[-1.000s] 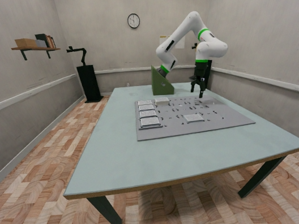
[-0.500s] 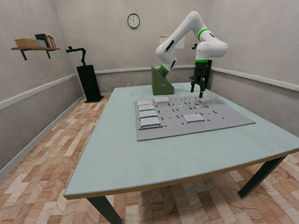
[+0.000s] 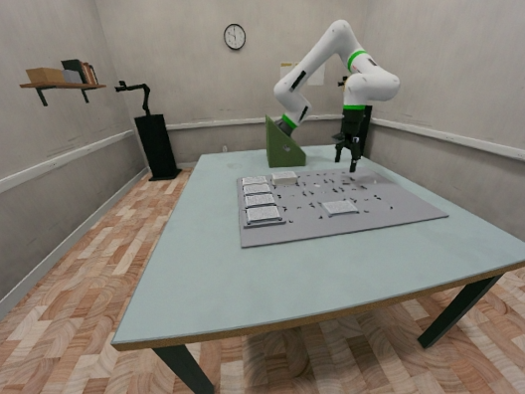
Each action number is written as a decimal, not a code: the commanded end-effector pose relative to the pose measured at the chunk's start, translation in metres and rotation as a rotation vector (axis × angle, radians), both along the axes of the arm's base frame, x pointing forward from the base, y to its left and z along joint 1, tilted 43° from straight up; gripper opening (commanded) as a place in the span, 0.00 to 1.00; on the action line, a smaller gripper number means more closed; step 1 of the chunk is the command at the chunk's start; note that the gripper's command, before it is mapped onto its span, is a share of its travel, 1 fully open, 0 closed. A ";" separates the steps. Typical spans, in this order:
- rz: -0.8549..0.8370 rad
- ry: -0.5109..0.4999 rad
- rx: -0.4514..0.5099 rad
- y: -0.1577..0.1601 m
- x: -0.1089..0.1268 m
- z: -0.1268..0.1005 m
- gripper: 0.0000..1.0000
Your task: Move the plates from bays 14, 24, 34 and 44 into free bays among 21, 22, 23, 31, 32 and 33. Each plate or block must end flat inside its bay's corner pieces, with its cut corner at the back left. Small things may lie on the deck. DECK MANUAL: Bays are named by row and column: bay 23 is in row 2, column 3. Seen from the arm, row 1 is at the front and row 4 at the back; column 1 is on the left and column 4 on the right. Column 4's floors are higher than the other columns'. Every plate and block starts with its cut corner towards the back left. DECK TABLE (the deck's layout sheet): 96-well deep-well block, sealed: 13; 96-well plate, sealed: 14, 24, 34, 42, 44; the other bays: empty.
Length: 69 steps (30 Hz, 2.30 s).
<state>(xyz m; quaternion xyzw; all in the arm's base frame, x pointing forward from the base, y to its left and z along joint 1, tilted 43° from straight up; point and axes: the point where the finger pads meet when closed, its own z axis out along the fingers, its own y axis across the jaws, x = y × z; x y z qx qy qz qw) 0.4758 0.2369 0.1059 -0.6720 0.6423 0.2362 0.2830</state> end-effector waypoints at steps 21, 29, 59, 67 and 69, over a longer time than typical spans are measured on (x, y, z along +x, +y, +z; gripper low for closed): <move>-0.001 -0.002 0.000 0.000 0.076 0.007 1.00; -0.001 -0.002 0.000 0.001 0.100 0.009 1.00; -0.001 -0.002 0.000 0.001 0.107 0.009 1.00; -0.001 -0.002 0.000 0.001 0.107 0.009 1.00; -0.001 -0.002 0.000 0.001 0.107 0.009 1.00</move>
